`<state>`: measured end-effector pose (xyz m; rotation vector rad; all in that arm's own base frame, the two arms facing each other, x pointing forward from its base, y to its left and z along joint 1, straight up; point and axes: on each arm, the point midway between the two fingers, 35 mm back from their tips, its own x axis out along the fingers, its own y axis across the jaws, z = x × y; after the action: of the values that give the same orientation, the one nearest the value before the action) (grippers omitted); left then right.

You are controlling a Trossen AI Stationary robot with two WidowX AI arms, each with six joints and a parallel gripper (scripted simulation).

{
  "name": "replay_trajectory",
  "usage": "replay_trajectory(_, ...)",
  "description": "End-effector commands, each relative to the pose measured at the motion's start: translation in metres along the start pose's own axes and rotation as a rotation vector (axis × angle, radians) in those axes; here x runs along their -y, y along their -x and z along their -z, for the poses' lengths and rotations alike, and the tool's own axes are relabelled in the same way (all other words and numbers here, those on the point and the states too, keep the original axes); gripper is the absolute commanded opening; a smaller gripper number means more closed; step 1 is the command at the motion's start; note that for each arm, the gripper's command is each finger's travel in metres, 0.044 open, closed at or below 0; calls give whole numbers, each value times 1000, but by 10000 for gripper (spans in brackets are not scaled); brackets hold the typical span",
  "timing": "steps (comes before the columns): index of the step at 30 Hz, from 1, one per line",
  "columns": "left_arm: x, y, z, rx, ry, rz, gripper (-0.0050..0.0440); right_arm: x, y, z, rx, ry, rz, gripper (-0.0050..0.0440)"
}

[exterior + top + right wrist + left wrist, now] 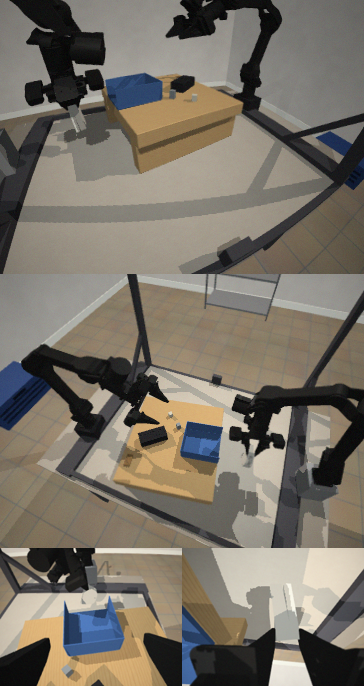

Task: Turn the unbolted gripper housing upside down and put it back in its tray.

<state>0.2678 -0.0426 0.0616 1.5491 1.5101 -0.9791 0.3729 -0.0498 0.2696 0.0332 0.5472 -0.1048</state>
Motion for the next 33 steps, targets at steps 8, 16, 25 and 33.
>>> replay_trajectory(8, -3, 6, 1, 13, 18, -12, 118, 1, 7, -8, 26, 3, 4, 436)
replay_trajectory(16, -3, 6, 1, 13, 92, 23, 118, 1, 7, -8, 26, 3, 4, 436)
replay_trajectory(25, -3, 6, 1, 15, 233, 90, 118, 1, 7, -8, 26, 3, 4, 436)
replay_trajectory(33, -3, 6, 1, 15, 327, 134, 118, 1, 7, -8, 26, 3, 4, 436)
